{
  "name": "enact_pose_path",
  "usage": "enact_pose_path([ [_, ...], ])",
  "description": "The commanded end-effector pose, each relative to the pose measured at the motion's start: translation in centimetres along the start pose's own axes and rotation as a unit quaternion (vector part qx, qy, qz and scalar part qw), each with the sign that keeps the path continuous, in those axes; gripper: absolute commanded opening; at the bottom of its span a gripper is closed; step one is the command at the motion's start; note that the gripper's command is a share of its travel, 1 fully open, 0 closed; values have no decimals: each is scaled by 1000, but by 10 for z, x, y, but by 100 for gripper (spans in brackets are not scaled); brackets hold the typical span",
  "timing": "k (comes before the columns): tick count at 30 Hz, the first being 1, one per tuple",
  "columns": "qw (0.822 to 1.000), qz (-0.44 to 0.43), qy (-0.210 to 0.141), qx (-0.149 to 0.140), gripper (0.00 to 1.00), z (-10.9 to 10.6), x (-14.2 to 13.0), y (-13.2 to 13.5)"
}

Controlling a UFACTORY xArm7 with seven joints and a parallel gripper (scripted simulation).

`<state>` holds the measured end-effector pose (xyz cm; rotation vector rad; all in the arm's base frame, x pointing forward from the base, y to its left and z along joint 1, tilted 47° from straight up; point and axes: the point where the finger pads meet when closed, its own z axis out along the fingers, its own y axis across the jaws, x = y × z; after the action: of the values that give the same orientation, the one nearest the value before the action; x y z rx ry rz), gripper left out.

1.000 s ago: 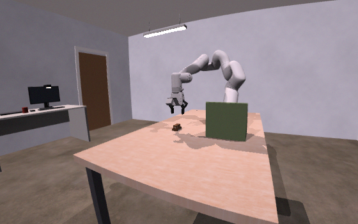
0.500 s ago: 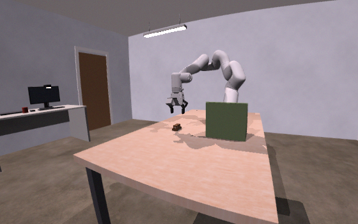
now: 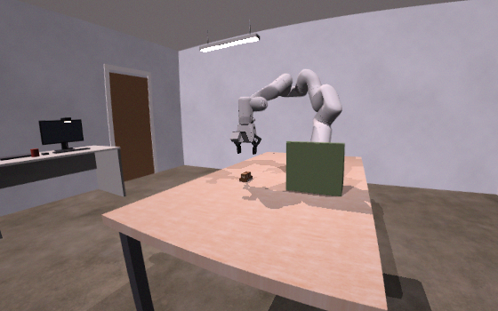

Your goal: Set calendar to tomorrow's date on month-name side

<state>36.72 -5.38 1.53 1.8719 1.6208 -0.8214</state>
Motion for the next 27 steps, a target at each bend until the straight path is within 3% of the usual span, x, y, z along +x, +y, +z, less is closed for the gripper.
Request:
enact_pose_path([
  [1,1000,0,0,-1,100,-15,0,1],
  [11,1000,0,0,-1,100,-47,0,1],
  [27,1000,0,0,-1,100,-50,0,0],
])
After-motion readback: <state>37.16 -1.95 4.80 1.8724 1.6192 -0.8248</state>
